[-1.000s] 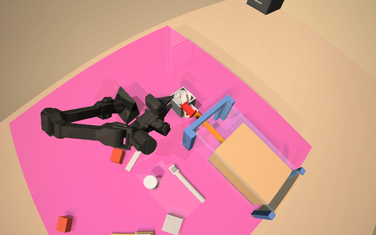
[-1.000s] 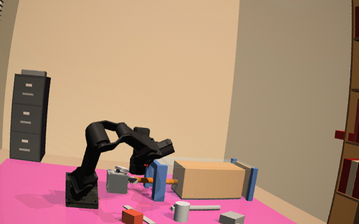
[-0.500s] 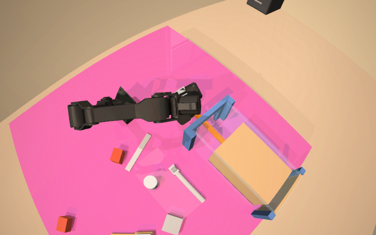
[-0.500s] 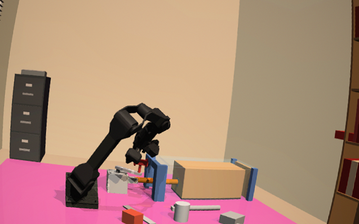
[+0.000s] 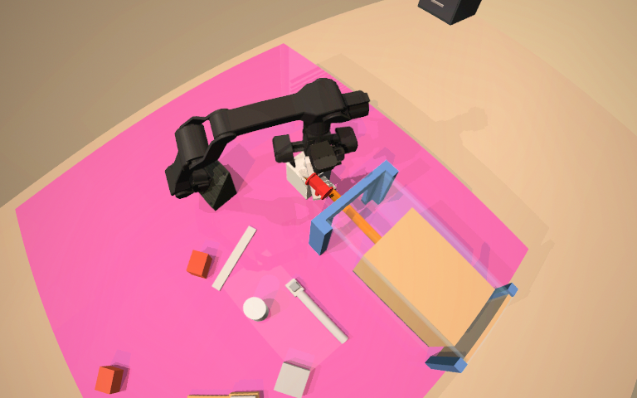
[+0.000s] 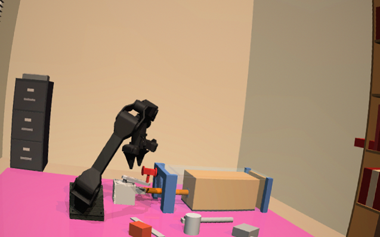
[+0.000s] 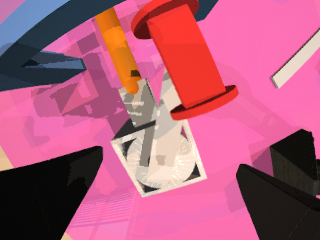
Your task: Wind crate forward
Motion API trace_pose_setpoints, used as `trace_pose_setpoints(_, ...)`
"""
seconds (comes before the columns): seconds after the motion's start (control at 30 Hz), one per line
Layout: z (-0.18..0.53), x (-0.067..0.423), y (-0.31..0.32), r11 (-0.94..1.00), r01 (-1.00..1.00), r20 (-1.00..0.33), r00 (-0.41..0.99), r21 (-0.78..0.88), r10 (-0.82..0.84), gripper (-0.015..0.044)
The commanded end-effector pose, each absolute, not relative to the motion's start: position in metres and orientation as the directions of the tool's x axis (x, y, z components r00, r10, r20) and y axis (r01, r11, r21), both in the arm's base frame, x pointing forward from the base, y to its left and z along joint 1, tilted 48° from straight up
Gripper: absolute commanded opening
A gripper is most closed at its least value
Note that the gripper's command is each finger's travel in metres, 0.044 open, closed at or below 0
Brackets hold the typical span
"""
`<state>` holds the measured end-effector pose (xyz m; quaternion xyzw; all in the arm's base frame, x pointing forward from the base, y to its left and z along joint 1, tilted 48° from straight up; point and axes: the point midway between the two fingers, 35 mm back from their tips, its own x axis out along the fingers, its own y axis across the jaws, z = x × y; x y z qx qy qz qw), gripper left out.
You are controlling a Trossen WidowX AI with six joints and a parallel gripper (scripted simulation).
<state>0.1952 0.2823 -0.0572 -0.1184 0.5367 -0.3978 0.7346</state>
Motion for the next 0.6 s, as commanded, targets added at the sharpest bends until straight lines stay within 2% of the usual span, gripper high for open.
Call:
trace_pose_setpoints(0.0,-0.056,0.200,0.284,0.650,0.476,-0.686,0.126,-0.592,-0.717,0.0440)
trace_pose_setpoints(0.57,-0.089,0.206,0.249,0.650,0.476,-0.685,0.127,-0.592,-0.718,0.0440)
